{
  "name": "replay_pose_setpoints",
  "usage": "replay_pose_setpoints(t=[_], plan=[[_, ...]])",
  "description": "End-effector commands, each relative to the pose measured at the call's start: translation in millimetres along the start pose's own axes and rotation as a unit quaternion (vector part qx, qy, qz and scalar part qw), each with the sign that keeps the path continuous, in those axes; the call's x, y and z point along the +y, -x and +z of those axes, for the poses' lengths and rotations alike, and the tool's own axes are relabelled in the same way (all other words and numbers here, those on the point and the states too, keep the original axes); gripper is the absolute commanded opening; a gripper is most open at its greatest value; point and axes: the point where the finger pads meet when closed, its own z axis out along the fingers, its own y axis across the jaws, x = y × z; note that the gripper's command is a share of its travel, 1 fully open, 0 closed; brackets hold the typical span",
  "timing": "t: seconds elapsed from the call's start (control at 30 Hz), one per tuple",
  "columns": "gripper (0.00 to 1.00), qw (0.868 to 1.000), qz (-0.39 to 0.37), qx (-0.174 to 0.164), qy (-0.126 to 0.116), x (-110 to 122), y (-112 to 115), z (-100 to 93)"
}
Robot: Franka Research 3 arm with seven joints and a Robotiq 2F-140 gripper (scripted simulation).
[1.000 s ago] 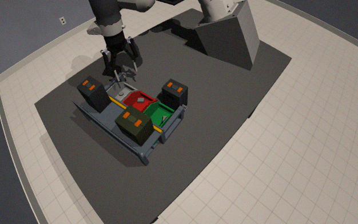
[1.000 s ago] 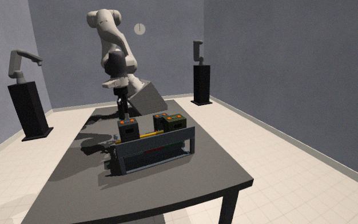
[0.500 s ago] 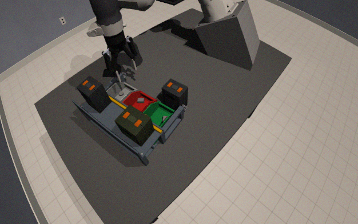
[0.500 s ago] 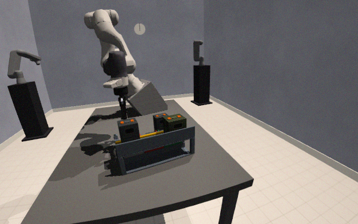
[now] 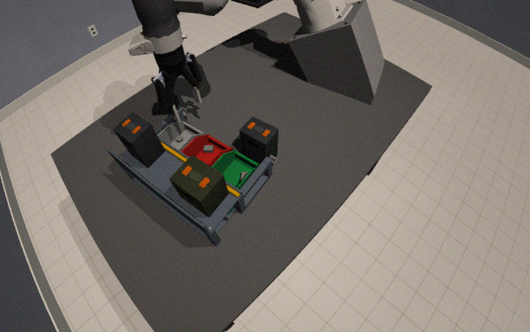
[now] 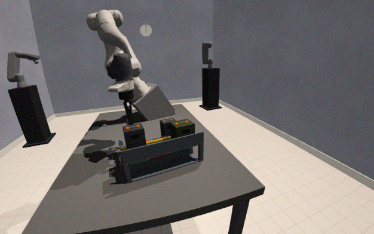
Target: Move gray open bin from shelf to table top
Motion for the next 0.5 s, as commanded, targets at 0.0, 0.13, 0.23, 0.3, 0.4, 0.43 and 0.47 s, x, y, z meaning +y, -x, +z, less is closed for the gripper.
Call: replay_pose_setpoints(t=[0.0, 0.13, 0.23, 0.3, 0.4, 0.43, 0.47], plan=[[0.57, 1.0, -0.017, 0.001, 0.001, -0.3, -0.3, -0.5], [0.57, 1.0, -0.017, 0.001, 0.001, -0.3, -0.3, -0.5], [0.57, 1.0, -0.017, 0.001, 0.001, -0.3, -0.3, -0.5], [0.57, 1.0, -0.009, 0.0, 0.001, 0.2, -0.2, 0.0], [0.57, 1.0, -0.009, 0.0, 0.001, 0.2, -0.2, 0.0], [0.57, 1.0, -0.009, 0.0, 0.001, 0.2, -0.2, 0.0], [0.57, 1.0, -0.009, 0.0, 0.001, 0.2, -0.2, 0.0]])
